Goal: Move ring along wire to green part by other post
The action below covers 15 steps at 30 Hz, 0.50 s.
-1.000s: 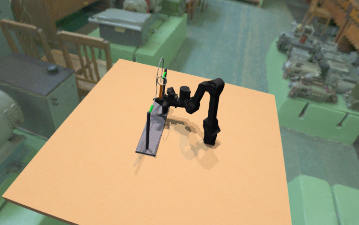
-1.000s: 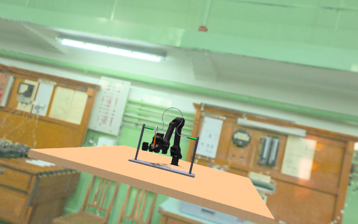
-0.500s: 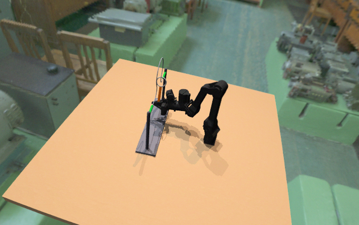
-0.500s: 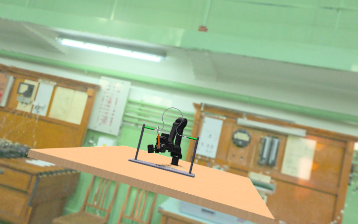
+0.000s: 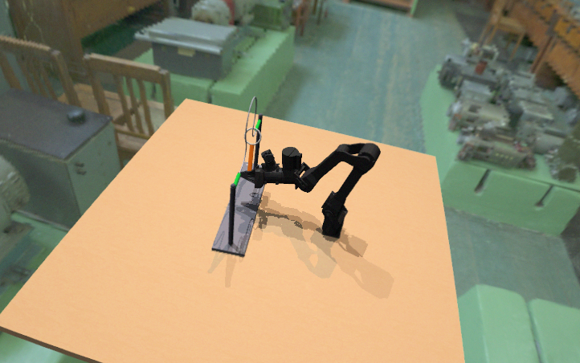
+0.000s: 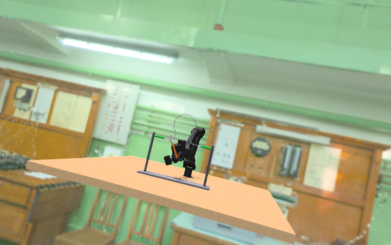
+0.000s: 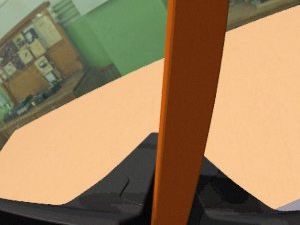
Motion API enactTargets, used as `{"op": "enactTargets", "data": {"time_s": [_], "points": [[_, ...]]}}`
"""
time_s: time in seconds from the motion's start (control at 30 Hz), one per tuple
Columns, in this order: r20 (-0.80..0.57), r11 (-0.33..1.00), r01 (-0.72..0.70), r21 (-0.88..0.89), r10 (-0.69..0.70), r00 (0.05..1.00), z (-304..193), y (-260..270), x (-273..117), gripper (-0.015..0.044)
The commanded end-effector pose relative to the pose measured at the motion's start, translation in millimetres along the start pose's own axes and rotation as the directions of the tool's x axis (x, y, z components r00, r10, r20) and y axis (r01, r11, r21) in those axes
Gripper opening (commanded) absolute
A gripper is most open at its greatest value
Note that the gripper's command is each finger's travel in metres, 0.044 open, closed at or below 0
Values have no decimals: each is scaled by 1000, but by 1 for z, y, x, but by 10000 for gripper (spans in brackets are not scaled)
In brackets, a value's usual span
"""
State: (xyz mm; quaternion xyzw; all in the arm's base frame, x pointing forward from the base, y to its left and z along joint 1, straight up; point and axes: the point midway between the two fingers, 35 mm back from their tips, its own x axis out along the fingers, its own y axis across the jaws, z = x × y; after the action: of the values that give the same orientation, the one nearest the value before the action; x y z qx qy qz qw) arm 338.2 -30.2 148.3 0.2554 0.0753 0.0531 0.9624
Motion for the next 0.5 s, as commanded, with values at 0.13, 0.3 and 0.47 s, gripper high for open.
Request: {"op": "enactTargets", "data": {"time_s": [0.13, 0.3, 0.47], "points": [[-74, 993, -24, 115, 32, 997, 3, 22, -10, -150], [-132, 979, -35, 200, 62, 989, 5, 36, -19, -150], [-200, 951, -47, 307, 113, 973, 10, 55, -32, -150]]}}
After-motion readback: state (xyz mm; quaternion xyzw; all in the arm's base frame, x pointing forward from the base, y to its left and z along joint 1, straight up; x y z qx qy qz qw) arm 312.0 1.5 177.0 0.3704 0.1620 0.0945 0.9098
